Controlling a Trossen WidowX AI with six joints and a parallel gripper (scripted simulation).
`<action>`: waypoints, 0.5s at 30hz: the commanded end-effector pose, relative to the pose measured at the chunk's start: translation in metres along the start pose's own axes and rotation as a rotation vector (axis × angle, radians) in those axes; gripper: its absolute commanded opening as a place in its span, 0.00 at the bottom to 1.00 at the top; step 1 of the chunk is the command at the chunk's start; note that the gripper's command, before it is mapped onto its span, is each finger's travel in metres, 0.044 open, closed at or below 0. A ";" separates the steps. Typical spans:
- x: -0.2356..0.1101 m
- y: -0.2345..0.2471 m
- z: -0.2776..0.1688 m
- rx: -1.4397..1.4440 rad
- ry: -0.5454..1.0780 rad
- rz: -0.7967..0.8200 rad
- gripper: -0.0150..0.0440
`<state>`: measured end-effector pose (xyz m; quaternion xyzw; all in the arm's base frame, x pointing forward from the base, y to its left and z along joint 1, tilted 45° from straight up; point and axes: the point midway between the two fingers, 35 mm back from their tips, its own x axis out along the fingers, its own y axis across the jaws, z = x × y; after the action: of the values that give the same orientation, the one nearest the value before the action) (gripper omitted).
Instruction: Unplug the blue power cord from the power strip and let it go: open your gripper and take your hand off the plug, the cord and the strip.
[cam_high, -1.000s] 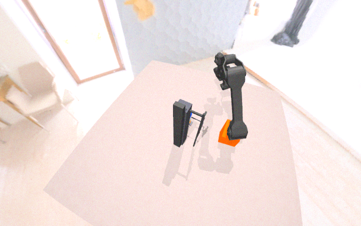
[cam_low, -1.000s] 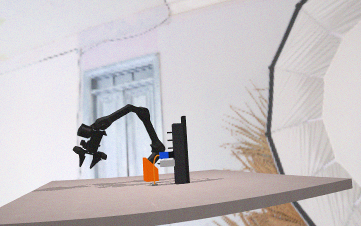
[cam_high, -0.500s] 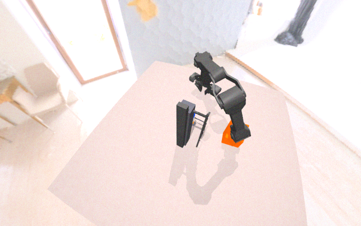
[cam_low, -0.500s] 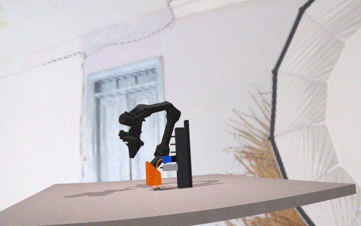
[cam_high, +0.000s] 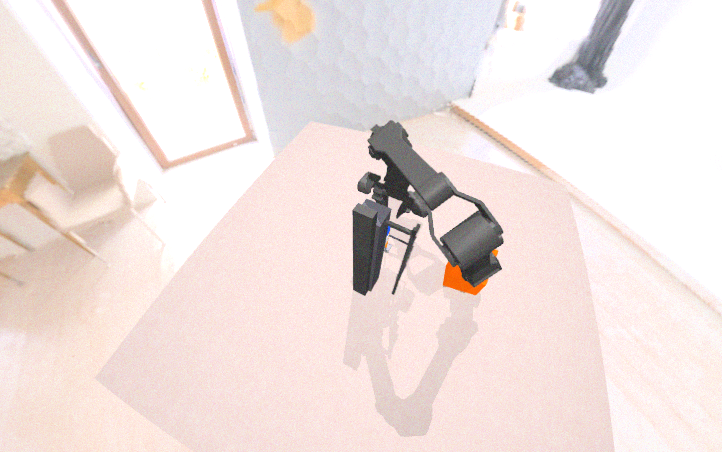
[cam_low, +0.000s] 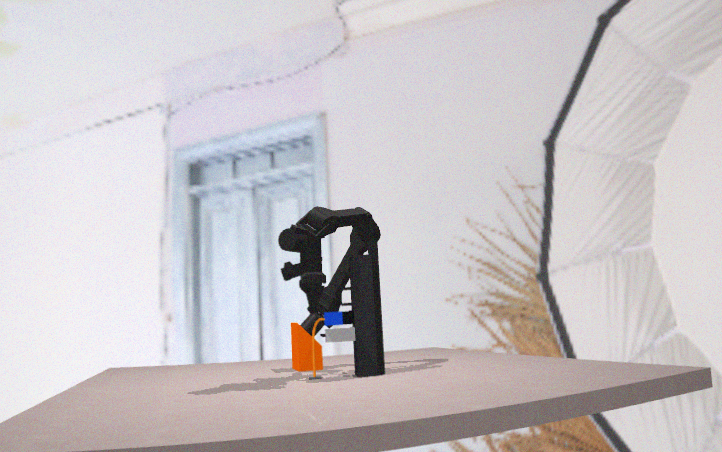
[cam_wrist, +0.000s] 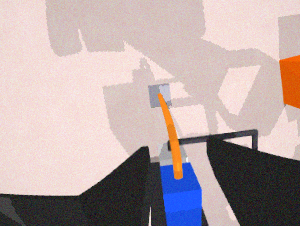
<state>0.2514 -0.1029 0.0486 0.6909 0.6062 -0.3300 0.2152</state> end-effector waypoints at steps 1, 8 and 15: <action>-0.001 0.000 -0.006 -0.005 0.003 0.005 0.53; -0.001 0.000 -0.017 -0.005 0.003 0.005 0.53; -0.001 0.000 -0.028 -0.005 0.003 0.004 0.53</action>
<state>0.2560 -0.0866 0.0641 0.6901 0.6082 -0.3276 0.2157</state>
